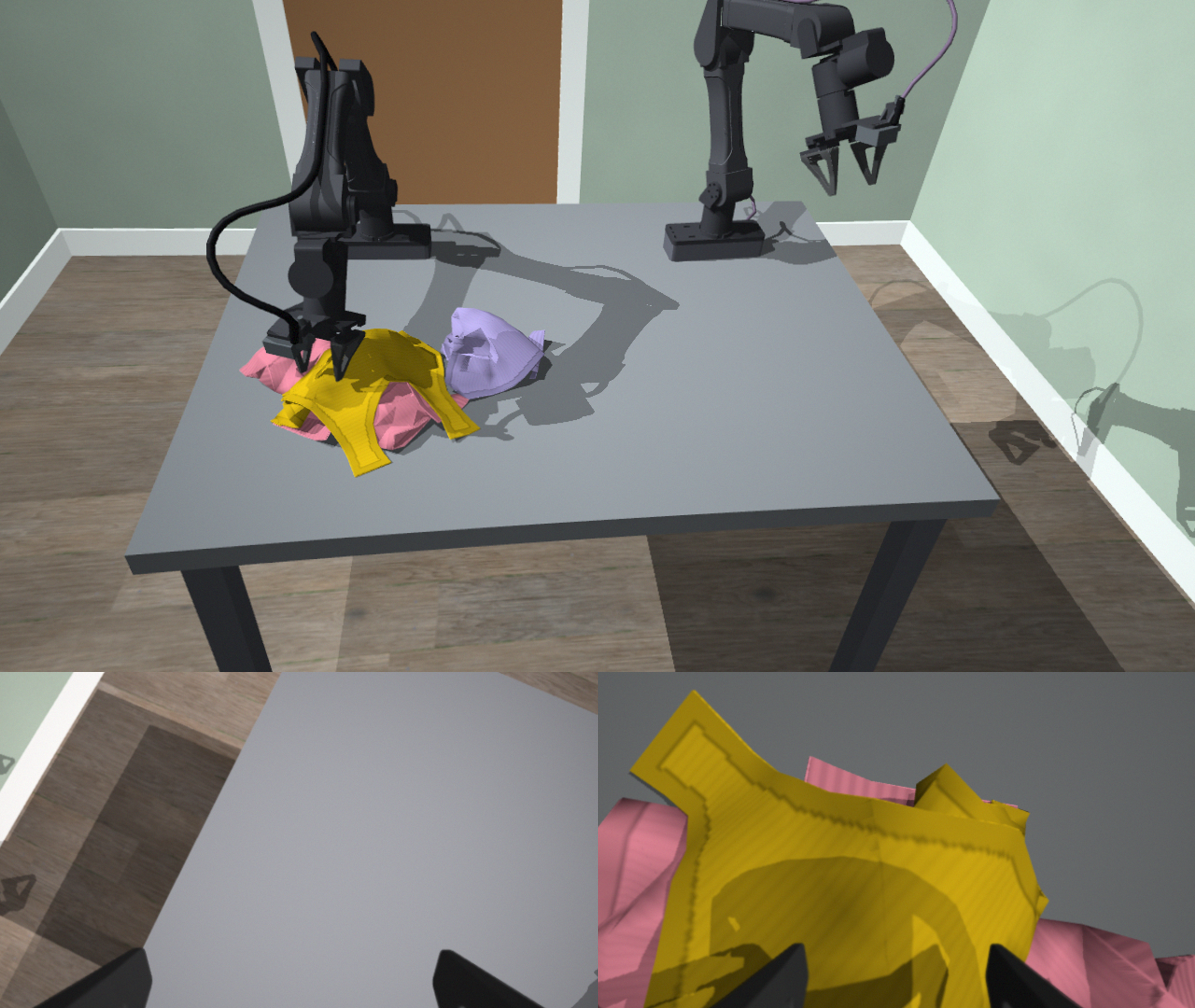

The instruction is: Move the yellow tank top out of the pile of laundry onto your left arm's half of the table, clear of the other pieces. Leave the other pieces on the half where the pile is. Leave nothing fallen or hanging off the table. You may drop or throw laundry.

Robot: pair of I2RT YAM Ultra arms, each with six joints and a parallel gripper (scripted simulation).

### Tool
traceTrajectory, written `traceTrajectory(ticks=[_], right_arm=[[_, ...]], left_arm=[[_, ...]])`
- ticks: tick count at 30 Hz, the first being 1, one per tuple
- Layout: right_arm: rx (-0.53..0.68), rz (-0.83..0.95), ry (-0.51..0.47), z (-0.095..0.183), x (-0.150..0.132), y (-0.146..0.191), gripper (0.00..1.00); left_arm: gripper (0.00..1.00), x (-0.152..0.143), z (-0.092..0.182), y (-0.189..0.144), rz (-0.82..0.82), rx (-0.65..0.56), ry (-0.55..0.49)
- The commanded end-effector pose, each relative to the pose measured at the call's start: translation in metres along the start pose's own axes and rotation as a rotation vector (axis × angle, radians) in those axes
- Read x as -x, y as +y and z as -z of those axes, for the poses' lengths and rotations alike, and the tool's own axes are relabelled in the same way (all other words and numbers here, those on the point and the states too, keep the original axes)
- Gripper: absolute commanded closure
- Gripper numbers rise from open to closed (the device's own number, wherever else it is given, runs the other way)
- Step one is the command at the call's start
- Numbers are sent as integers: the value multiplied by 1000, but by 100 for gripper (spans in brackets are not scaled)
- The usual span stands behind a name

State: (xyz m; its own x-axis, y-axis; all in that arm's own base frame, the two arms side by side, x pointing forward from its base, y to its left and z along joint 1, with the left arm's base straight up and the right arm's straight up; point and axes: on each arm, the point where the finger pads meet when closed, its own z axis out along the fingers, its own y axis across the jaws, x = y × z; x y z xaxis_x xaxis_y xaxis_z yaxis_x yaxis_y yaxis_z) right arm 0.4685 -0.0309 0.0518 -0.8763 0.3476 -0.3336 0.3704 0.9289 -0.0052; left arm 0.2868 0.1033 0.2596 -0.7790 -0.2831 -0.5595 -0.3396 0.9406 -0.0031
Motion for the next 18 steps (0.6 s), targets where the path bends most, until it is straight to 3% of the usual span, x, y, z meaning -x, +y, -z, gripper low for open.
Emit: traceTrajectory(ticks=[1, 12, 13, 14, 17, 18], right_arm=[[0, 20, 16, -20, -8, 6, 40], [6, 20, 0, -29, -11, 7, 40], [13, 5, -31, -24, 2, 5, 40], [7, 3, -19, -32, 1, 4, 40], [17, 1, -43, -22, 7, 5, 40], [16, 2, -37, -24, 6, 5, 67]], left_arm=[[8, 17, 20, -1, -11, -1, -78], [8, 17, 20, -1, -11, -1, -78], [8, 17, 20, -1, -11, -1, -78], [8, 17, 20, -1, -11, -1, -78], [8, 17, 20, -1, -11, -1, -78], [8, 17, 20, -1, -11, -1, -78]])
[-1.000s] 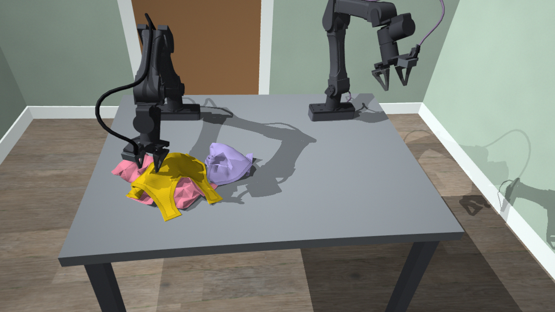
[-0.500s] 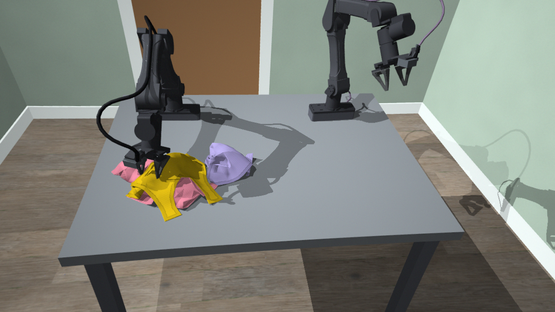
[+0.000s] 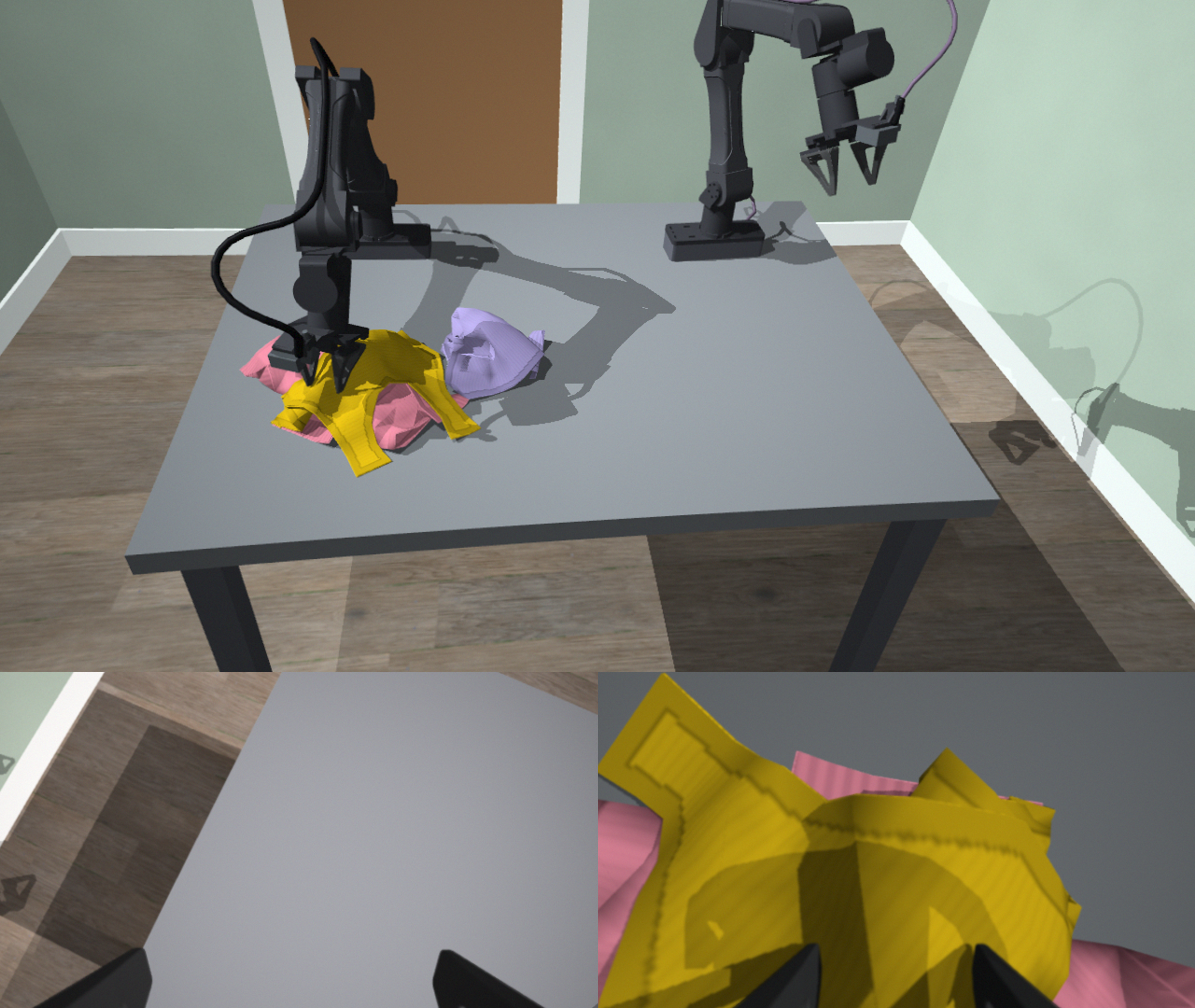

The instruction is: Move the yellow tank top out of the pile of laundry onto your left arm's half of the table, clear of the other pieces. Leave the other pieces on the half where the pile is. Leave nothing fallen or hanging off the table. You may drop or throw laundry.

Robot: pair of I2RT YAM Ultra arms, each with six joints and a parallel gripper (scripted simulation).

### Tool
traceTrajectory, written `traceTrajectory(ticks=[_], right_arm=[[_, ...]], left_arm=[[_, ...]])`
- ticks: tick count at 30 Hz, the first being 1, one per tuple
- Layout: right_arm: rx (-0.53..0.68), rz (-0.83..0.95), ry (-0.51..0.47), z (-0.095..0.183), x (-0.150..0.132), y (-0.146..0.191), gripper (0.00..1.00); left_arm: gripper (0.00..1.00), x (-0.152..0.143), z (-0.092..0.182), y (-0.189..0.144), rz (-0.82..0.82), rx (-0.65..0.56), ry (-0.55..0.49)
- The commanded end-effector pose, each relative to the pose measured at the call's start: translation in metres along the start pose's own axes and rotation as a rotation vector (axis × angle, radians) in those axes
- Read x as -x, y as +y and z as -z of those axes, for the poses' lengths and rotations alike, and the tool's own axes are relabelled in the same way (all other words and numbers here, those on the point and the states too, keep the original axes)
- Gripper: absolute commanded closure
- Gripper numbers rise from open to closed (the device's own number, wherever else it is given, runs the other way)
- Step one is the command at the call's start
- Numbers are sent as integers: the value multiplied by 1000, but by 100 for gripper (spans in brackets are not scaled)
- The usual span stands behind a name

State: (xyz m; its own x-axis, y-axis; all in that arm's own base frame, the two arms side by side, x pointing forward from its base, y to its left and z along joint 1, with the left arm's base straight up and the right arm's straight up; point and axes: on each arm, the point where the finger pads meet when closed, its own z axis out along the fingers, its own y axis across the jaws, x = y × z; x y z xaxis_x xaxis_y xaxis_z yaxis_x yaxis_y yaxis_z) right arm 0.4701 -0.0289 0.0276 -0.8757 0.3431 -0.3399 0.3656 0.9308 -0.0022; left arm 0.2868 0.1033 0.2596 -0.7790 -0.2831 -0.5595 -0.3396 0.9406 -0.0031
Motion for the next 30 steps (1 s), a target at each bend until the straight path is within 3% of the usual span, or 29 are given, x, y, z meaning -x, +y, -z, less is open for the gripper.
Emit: traceTrajectory(ticks=[1, 12, 24, 25, 28, 29, 30], right_arm=[[10, -4, -29, -2, 13, 2, 67], [8, -5, -22, 1, 8, 1, 67], [-13, -13, 29, -12, -7, -6, 67], [-14, -13, 33, -13, -8, -6, 86], [-15, -13, 35, -14, -9, -7, 86], [1, -11, -9, -1, 5, -1, 86], [-4, -20, 0, -8, 6, -3, 86]], left_arm=[[8, 17, 20, -1, -11, -1, -78], [8, 17, 20, -1, -11, -1, -78], [8, 17, 20, -1, -11, -2, -78], [8, 17, 20, -1, -11, -2, -78], [8, 17, 20, -1, -11, -2, -78], [8, 17, 20, -1, -11, -2, -78], [8, 17, 20, -1, -11, -2, -78]])
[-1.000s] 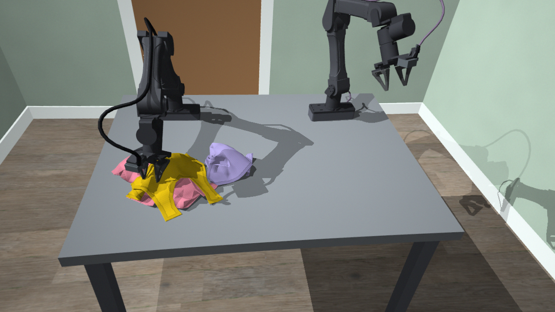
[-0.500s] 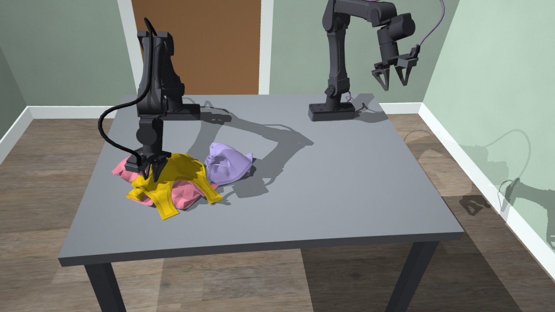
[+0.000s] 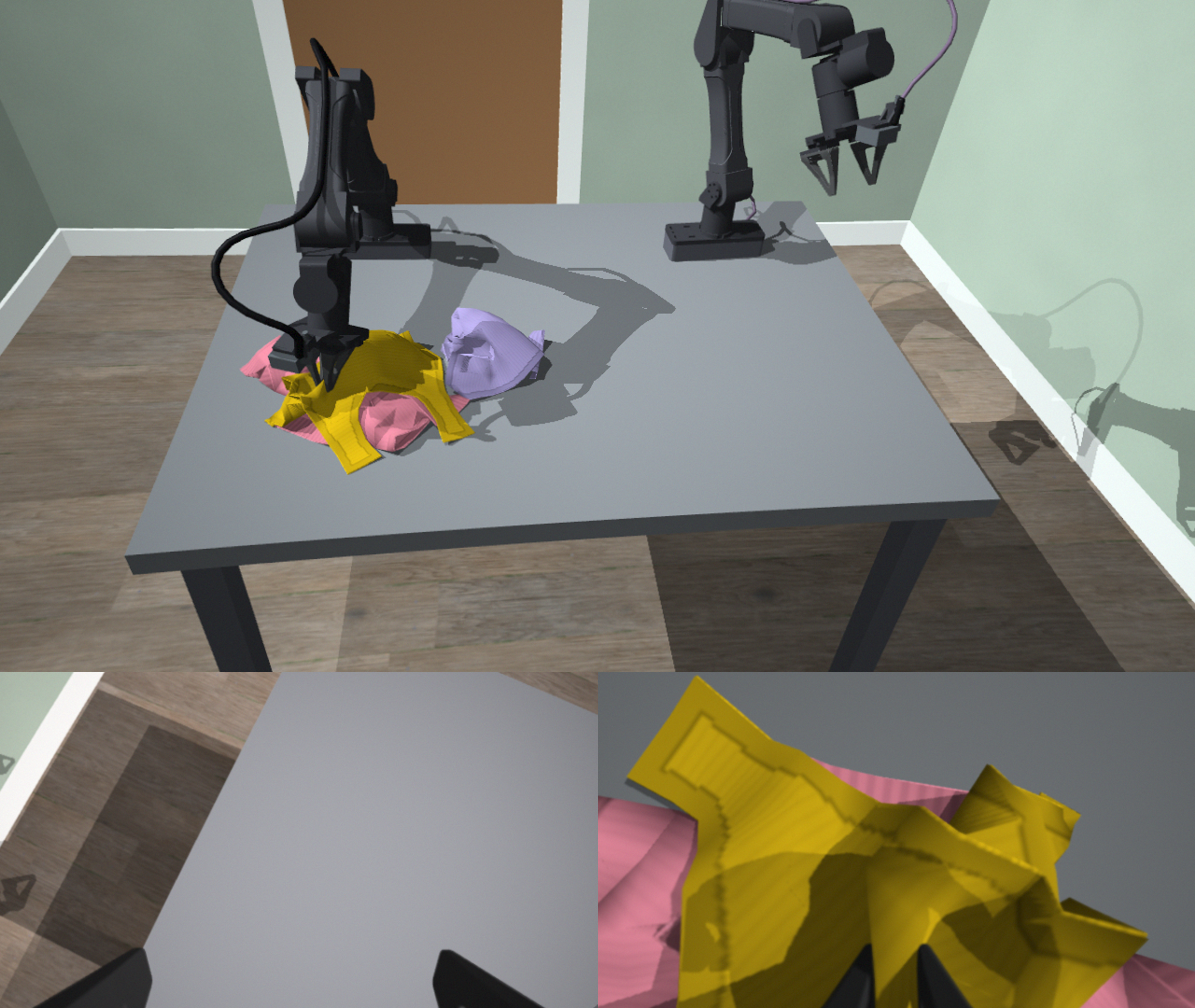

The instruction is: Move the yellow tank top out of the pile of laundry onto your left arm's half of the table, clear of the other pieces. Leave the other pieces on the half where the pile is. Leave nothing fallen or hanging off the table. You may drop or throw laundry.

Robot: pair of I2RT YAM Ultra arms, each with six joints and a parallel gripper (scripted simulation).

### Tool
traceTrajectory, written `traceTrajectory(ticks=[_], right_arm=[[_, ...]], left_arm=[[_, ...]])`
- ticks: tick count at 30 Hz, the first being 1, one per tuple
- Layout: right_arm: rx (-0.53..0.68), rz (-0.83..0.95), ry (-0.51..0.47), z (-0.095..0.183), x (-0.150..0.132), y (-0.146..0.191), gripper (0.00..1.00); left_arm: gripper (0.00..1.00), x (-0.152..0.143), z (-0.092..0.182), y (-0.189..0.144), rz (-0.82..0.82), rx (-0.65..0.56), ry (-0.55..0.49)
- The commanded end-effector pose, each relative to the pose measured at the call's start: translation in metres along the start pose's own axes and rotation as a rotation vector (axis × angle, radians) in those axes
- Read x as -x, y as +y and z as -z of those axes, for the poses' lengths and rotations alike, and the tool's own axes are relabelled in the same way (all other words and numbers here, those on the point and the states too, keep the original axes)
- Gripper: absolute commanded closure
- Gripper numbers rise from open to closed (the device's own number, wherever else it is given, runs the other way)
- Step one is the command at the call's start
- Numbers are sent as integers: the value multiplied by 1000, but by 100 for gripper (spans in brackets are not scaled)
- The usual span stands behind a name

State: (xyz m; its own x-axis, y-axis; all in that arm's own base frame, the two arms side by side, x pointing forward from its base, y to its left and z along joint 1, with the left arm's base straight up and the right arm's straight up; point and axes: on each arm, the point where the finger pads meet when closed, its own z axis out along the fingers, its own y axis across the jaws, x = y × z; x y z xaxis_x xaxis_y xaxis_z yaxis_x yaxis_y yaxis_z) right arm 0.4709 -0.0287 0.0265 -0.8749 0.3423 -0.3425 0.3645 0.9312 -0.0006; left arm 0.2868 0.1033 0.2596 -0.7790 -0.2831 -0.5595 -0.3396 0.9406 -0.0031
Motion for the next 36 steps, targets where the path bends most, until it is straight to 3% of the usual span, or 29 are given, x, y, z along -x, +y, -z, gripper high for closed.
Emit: traceTrajectory(ticks=[1, 21, 22, 36], right_arm=[[-1, -17, -6, -2, 7, -1, 86], [2, -9, -10, 1, 7, 3, 86], [2, -8, -11, 2, 7, 4, 100], [0, 7, -16, 3, 9, 2, 100]], left_arm=[[8, 17, 20, -1, -11, -2, -78], [8, 17, 20, -2, -11, -2, -78], [8, 17, 20, -2, -11, -2, -78], [8, 17, 20, -2, -11, -2, -78]])
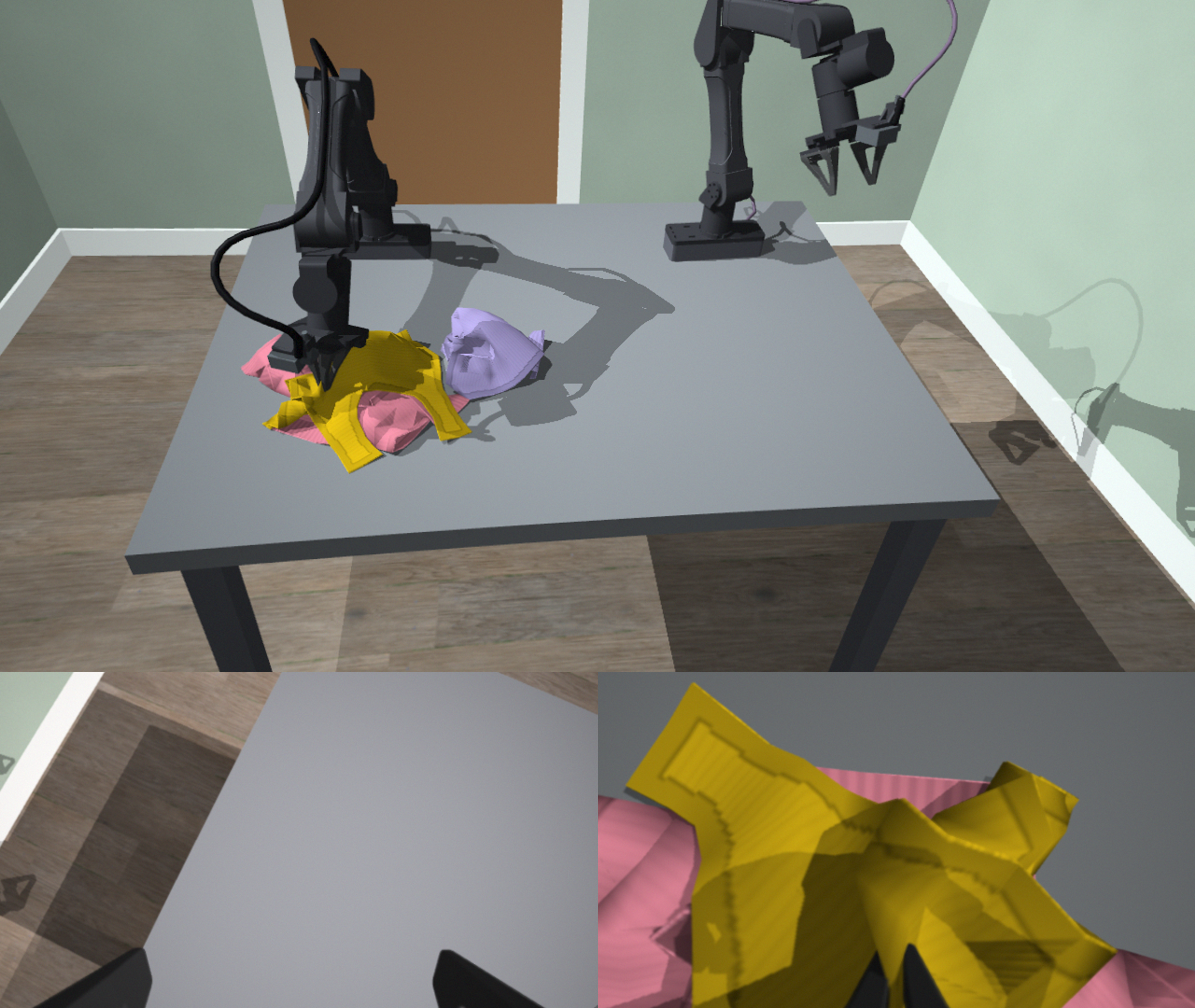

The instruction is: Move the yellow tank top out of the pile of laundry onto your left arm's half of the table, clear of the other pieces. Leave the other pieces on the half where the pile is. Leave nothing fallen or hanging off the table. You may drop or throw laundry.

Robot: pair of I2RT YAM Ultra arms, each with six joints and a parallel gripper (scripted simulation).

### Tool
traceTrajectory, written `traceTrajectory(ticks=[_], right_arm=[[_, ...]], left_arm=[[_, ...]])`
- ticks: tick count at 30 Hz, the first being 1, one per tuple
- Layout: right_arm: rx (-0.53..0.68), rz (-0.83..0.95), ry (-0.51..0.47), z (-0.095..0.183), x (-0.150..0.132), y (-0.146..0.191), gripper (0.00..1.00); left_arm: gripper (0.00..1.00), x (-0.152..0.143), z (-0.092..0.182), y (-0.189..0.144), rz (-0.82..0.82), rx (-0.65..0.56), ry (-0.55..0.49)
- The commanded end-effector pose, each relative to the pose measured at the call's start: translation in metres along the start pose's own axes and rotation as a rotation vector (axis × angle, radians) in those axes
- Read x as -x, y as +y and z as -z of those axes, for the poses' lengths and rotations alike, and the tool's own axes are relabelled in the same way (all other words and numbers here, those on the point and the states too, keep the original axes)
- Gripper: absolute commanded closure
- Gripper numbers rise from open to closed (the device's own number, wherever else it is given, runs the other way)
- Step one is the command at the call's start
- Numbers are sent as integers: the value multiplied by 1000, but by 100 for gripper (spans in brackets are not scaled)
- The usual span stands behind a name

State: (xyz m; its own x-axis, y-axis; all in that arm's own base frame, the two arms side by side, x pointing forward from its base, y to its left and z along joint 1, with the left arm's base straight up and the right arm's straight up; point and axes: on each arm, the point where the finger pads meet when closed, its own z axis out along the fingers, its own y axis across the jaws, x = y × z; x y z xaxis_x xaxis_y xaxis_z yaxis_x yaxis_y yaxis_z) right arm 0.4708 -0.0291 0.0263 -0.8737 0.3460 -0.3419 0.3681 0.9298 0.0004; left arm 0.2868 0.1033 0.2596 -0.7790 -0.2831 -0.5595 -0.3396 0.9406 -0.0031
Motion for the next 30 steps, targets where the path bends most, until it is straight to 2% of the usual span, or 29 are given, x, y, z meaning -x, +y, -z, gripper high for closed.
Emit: traceTrajectory(ticks=[1, 20, 22, 30], right_arm=[[0, 12, -17, 4, 9, 3, 100], [-1, 9, -24, 6, 11, 2, 100], [16, 3, -73, 33, 24, 3, 100], [16, 6, -71, 47, 27, 4, 100]], left_arm=[[8, 17, 20, -2, -11, -2, -78], [8, 17, 20, -2, -11, -2, -78], [8, 17, 20, -2, -11, -2, -78], [8, 17, 20, -2, -11, -2, -78]])
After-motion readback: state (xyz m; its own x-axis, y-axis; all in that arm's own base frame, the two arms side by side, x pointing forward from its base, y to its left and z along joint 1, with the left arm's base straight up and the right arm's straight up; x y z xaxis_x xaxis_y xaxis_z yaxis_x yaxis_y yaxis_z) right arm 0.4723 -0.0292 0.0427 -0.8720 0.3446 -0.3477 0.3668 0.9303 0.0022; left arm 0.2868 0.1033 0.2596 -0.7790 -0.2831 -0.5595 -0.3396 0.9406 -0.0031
